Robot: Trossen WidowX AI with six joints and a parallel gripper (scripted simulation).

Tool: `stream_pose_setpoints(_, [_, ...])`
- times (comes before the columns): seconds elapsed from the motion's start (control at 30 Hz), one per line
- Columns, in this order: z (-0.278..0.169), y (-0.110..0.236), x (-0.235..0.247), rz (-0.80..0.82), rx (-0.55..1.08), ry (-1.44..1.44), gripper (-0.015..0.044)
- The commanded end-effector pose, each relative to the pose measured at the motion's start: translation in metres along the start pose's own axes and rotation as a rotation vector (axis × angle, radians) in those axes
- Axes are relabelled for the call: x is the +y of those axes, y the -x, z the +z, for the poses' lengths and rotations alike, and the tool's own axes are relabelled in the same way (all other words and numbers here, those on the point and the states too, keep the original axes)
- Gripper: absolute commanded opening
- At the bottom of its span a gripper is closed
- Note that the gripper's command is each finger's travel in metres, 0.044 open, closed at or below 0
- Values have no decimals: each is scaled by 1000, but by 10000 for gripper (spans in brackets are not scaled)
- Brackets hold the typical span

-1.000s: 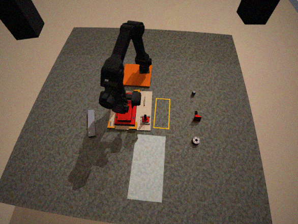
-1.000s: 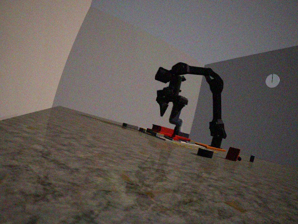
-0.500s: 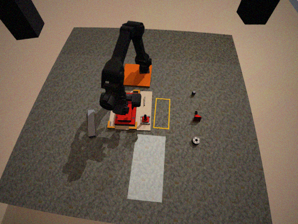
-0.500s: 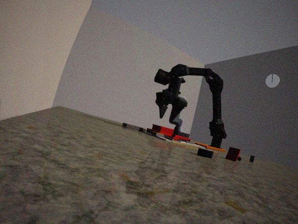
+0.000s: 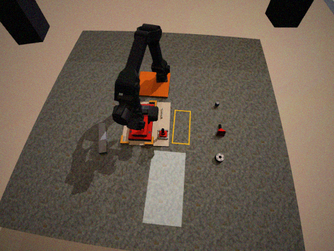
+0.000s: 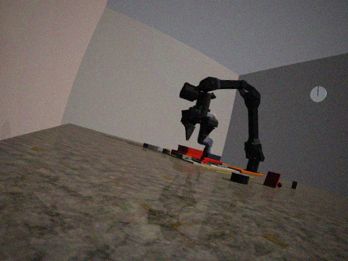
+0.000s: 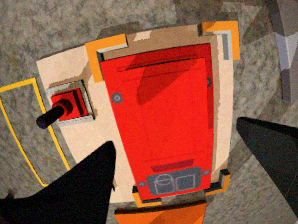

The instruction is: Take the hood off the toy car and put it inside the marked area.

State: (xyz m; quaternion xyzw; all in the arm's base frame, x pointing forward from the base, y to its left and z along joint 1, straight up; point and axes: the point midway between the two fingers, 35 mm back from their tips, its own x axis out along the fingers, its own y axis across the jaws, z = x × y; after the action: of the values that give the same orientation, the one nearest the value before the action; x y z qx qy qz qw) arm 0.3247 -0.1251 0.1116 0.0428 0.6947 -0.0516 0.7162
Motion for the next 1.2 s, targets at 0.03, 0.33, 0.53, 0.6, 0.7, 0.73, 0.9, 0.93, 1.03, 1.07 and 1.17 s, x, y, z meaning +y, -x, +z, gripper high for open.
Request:
stream_pose_setpoints(0.03, [-1,-4,0,-5,4,2,440])
stream_pose_setpoints(0.33, [-1,-10,0,-5,4,2,440])
stream_pose_setpoints(0.53, [-1,-14,0,-5,4,2,440])
stream_pose_setpoints(0.6, [-1,-16,0,-5,4,2,440])
stream_pose_setpoints(0.7, [-1,-18,1,-5,4,2,440])
stream_pose_setpoints(0.73, [-1,-19,1,-5,4,2,440])
stream_pose_setpoints(0.9, [-1,-22,1,-4,4,2,440])
stream_pose_setpoints(0.93, [-1,-23,1,-4,4,2,440])
stream_pose_setpoints(1.03, [-1,-24,1,-4,4,2,440])
stream_pose_setpoints(1.07, [-1,-24,1,-4,4,2,440])
stream_pose_setpoints(1.17, [-1,-25,1,-4,4,2,440])
